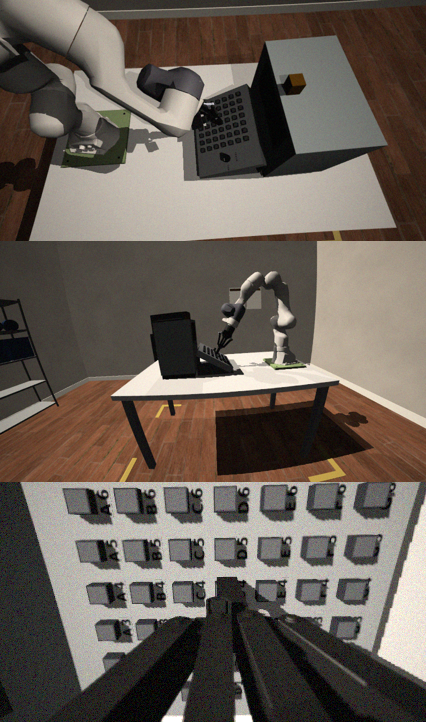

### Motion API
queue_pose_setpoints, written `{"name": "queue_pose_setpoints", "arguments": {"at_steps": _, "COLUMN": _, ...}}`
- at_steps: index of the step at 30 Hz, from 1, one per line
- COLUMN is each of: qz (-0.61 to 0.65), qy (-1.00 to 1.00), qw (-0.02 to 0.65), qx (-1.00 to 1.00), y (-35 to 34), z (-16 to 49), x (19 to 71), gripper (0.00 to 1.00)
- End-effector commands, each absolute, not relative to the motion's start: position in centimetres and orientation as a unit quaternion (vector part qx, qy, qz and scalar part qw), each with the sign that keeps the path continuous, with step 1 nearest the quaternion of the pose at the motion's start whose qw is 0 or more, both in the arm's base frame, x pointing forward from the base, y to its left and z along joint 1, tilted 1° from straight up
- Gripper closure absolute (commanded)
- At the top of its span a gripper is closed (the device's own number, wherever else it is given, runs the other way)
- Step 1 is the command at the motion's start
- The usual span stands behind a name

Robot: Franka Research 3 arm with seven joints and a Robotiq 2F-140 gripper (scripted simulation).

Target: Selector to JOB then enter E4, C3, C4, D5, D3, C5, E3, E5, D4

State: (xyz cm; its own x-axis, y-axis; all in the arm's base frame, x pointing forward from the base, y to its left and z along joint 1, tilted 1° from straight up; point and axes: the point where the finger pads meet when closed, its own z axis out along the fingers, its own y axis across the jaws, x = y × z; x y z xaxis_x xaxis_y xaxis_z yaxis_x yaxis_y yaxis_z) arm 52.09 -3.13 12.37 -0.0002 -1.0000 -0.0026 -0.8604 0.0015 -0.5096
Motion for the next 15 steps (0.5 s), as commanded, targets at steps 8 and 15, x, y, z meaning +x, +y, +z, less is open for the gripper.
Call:
{"name": "queue_pose_setpoints", "arguments": {"at_steps": 8, "qz": -0.188, "qy": 0.682, "qw": 0.188, "qx": -0.681, "y": -3.2, "z": 13.5, "x": 51.6, "gripper": 0.90}}
{"name": "queue_pose_setpoints", "arguments": {"at_steps": 15, "qz": -0.188, "qy": 0.682, "qw": 0.188, "qx": -0.681, "y": -3.2, "z": 14.4, "x": 51.0, "gripper": 0.90}}
